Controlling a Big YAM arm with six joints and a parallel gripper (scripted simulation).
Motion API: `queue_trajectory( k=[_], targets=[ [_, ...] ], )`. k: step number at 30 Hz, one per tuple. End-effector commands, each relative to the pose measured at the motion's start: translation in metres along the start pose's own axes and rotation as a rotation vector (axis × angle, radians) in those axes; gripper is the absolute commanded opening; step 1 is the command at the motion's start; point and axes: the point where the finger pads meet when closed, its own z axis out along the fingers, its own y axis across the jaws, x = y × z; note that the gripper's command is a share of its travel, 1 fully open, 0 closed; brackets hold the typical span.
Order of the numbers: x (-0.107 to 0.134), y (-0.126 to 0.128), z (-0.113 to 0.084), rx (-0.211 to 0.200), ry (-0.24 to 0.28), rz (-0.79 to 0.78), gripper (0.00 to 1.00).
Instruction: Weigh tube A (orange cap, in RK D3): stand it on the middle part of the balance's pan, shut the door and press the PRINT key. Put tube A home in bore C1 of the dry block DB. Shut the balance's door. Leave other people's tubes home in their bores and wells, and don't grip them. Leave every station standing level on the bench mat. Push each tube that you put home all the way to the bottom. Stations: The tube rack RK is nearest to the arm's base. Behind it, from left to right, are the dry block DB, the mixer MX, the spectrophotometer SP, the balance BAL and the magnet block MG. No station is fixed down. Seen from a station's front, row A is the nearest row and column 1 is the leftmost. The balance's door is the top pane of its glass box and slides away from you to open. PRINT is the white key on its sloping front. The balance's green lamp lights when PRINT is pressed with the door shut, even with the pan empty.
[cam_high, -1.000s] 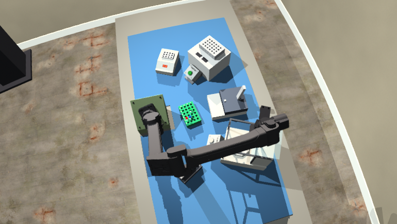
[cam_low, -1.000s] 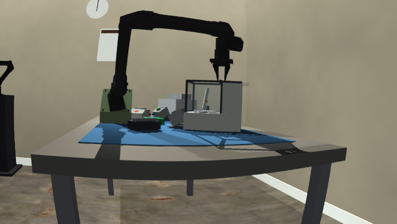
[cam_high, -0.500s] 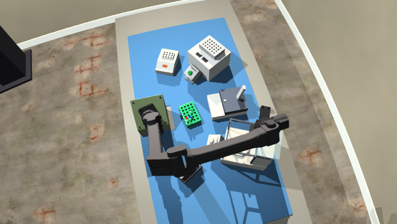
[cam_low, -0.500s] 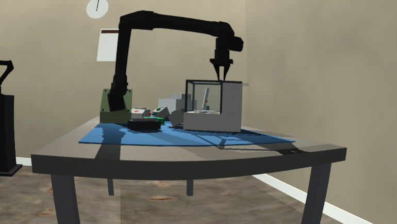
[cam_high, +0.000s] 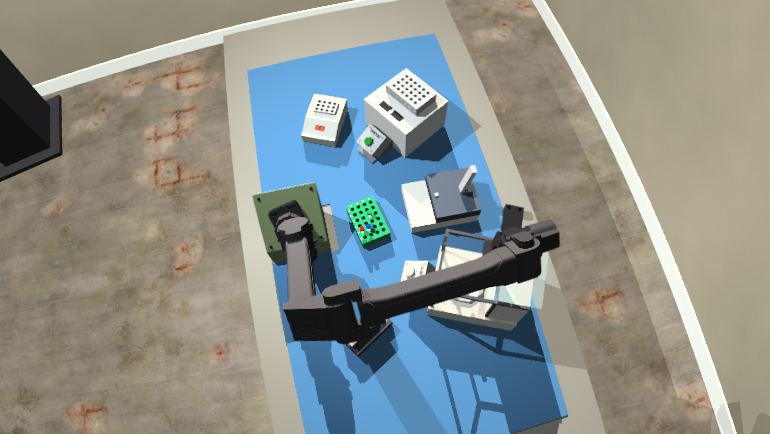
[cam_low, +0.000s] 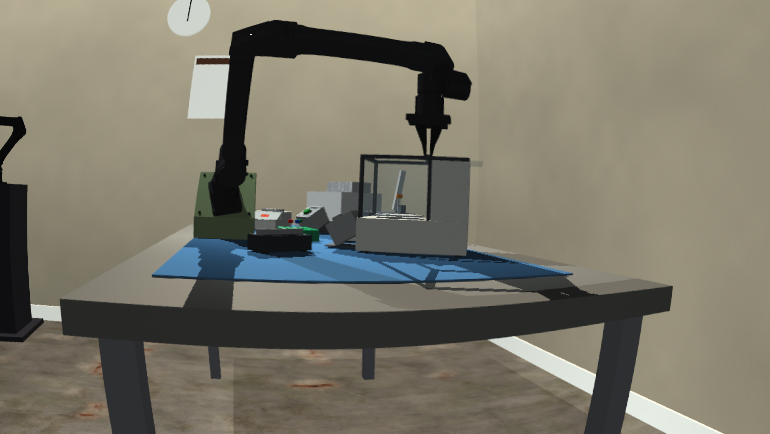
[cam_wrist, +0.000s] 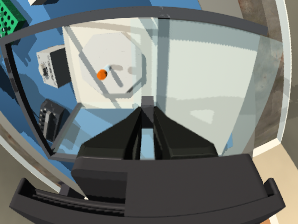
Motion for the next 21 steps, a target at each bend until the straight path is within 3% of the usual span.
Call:
queue_trajectory(
  k=[1, 5, 11, 21],
  targets=[
    [0.003, -0.007, -0.007, 0.02, -0.005, 0.017, 0.06],
    [0.006, -0.002, 0.001, 0.012, 0.002, 0.018, 0.06],
    [0.002, 0.007, -0.009, 0.025, -0.004, 0.016, 0.06],
    [0.002, 0.015, -0.009, 0.026, -0.006, 0.019, 0.06]
  ],
)
